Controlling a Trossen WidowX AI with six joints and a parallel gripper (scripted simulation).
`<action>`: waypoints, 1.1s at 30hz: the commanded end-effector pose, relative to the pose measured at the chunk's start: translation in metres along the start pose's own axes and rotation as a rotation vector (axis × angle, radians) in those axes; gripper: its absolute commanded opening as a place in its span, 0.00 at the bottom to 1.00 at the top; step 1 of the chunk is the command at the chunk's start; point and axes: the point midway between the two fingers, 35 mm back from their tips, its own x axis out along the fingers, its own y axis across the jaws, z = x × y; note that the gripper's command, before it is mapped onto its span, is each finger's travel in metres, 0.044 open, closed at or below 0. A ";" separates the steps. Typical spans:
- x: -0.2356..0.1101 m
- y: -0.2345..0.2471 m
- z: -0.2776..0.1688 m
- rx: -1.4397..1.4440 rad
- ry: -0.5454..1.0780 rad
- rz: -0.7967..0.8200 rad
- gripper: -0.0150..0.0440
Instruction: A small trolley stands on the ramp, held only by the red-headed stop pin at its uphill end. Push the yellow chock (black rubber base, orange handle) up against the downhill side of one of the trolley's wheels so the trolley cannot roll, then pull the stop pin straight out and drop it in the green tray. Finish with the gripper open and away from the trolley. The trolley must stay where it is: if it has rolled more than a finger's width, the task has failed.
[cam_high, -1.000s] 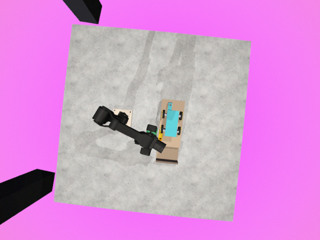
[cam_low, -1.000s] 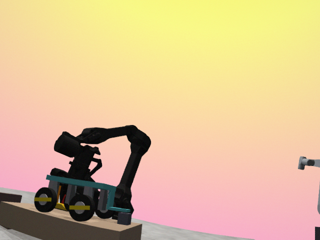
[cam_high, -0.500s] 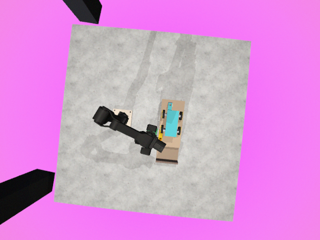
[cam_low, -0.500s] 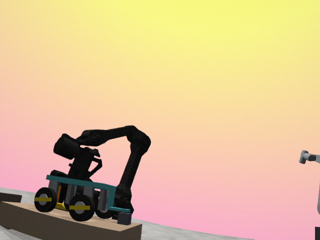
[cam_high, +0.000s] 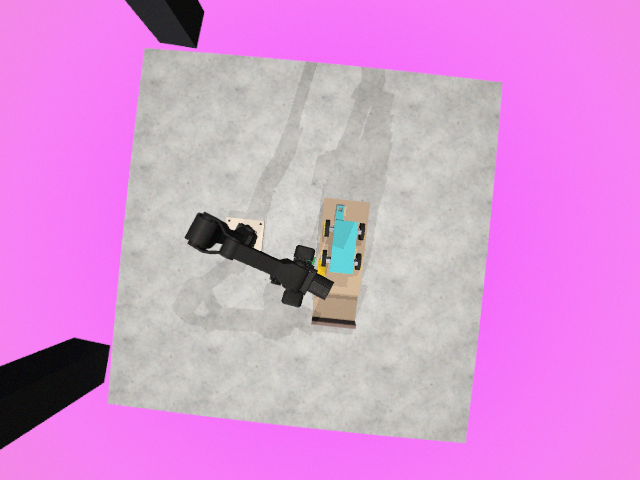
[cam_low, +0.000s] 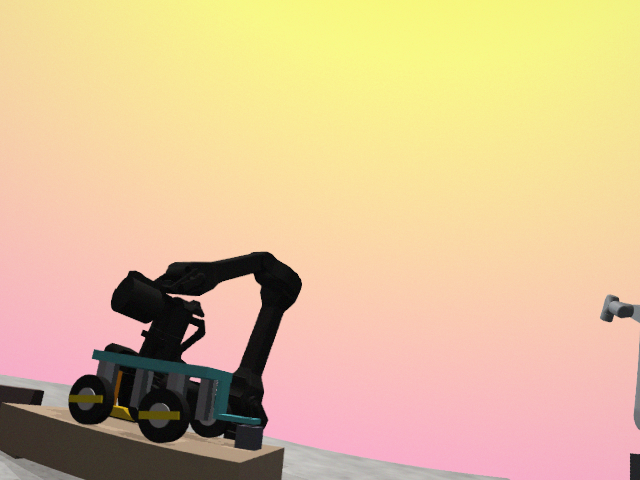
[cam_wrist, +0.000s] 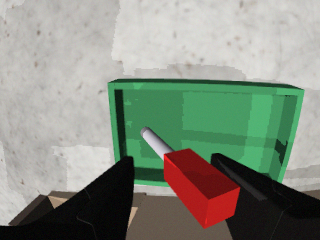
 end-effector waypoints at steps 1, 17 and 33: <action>0.001 -0.002 0.000 0.003 0.000 0.006 0.58; 0.005 -0.014 0.000 0.003 0.000 0.005 0.58; 0.010 -0.024 0.000 0.003 0.000 0.004 0.58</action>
